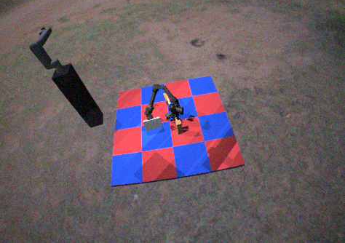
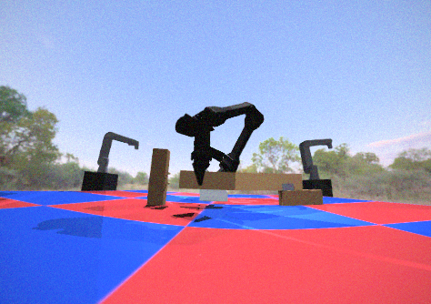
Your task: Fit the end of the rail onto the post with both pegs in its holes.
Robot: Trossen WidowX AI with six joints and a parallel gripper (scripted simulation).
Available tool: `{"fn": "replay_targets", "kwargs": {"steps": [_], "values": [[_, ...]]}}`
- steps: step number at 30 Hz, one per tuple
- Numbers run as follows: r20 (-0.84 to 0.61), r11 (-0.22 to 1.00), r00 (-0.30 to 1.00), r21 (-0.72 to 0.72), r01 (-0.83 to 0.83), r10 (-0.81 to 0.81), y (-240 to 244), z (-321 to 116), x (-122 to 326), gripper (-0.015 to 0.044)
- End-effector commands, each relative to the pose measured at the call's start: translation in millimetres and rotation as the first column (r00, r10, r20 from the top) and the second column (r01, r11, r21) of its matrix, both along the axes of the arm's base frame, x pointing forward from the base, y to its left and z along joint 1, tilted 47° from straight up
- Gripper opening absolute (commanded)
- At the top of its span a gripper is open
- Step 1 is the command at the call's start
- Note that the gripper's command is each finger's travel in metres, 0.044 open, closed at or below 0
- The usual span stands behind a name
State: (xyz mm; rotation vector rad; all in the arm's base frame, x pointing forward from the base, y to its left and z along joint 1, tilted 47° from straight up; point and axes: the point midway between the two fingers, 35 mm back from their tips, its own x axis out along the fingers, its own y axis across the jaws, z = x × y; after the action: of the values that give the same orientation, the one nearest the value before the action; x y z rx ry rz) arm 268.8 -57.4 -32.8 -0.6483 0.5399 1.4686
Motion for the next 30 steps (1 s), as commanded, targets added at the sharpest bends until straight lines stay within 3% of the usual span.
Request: {"fn": "replay_targets", "kwargs": {"steps": [1,30], "values": [[0.009,1.000,1.000,-0.004,0.005,-0.005,-4.7,0.6,1.8,0.0000],[0.009,1.000,1.000,-0.005,0.005,-0.005,-11.8,-5.2,3.4,0.0000]]}}
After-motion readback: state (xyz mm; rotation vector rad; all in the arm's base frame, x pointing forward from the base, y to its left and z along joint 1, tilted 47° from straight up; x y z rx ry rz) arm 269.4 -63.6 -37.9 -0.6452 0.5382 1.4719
